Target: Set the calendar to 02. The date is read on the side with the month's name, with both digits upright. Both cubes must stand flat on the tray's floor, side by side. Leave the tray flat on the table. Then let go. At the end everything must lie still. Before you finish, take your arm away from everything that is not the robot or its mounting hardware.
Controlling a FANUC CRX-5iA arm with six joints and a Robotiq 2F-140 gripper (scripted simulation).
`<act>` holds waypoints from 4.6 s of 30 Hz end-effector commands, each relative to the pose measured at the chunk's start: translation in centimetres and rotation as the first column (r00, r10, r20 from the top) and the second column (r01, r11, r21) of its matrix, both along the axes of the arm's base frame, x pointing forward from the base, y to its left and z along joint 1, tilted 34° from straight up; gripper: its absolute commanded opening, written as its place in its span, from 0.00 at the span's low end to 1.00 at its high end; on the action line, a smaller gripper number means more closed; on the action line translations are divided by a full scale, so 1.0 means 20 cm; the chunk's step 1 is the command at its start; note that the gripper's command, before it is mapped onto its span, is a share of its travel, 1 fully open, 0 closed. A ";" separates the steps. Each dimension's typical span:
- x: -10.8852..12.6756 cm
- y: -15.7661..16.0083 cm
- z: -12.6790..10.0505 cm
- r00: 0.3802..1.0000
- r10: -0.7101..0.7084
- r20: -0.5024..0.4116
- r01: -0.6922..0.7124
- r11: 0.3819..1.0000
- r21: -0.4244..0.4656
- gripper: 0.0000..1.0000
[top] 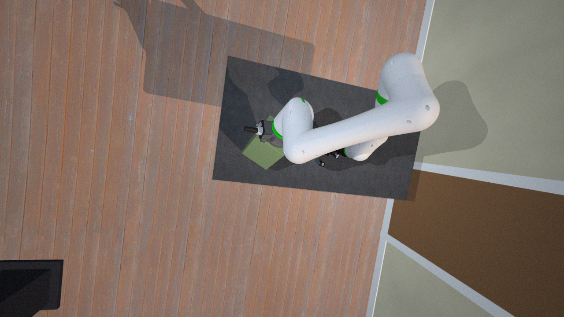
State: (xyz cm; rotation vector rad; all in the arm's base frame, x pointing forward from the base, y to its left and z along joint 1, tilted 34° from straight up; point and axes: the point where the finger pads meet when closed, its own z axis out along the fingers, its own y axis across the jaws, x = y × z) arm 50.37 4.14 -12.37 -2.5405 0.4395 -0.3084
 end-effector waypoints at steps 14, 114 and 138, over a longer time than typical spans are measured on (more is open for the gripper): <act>0.00 0.00 0.00 1.000 0.000 0.000 0.000 1.000 0.000 0.17; -0.12 -0.19 0.34 1.000 0.000 0.000 0.000 1.000 0.000 0.29; -0.14 -0.21 0.37 1.000 0.000 0.000 0.000 1.000 0.000 1.00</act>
